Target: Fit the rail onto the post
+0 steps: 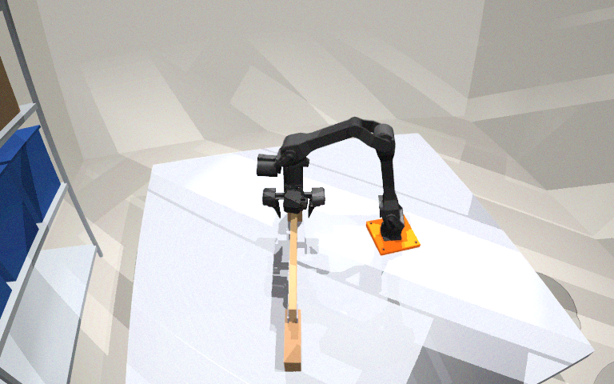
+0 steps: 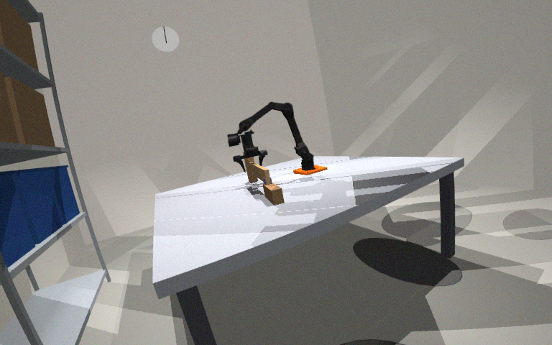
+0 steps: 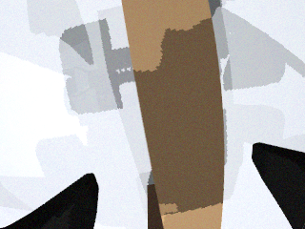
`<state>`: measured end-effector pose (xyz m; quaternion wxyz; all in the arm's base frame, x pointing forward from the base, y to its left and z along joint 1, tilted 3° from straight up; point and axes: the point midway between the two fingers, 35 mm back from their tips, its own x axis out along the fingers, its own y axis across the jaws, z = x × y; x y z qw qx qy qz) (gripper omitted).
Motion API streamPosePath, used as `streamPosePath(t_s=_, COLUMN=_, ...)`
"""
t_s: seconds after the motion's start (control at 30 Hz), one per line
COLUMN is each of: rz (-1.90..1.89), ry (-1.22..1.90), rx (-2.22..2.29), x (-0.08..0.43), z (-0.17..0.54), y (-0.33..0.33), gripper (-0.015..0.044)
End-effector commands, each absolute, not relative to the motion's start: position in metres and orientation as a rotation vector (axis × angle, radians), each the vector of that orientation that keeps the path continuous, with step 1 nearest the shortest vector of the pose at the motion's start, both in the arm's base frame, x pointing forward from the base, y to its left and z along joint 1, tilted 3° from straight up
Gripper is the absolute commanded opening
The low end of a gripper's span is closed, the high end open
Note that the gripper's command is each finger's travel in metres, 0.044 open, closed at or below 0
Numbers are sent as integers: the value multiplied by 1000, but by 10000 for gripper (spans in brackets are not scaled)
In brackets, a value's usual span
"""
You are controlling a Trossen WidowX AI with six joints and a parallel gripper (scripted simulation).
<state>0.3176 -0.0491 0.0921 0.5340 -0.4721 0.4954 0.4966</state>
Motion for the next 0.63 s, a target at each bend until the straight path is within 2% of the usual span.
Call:
streamPosePath(t_s=0.0, rz=1181, ry=1181, rx=-1126, x=318, z=99, y=-43, gripper=440)
streamPosePath(t_s=0.13, rz=1176, ry=1181, rx=-1129, x=319, z=124, y=-21, gripper=440)
streamPosePath(t_s=0.6, rz=1176, ry=1181, rx=-1129, x=319, z=124, y=-21, gripper=440)
